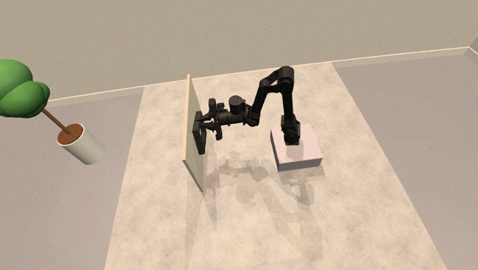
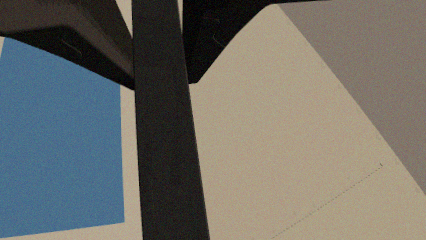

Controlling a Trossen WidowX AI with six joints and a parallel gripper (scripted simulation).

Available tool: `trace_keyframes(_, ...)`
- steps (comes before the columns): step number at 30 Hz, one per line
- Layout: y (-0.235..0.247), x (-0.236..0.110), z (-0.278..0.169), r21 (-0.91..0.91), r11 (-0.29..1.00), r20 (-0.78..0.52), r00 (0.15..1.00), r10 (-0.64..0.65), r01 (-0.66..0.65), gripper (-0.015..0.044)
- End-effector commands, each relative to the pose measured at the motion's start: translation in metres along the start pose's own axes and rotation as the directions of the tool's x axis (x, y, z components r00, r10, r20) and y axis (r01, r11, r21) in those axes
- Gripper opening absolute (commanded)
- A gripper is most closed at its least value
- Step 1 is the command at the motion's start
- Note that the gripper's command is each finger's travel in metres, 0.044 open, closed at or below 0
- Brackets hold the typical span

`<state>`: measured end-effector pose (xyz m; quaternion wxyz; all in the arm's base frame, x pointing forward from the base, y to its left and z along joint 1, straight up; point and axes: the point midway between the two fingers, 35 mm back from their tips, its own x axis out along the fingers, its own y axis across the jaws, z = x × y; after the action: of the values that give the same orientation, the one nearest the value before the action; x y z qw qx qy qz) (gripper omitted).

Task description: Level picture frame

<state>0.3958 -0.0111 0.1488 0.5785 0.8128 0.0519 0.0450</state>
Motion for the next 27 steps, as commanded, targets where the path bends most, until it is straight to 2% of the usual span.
trace_keyframes(1,0.0029,0.0000,-0.0011,-0.006,1.000,-0.001,1.000,0.012,-0.012,0.0000)
trace_keyframes(27,0.0033,0.0000,-0.0049,-0.006,1.000,-0.001,1.000,0.013,-0.013,0.0000)
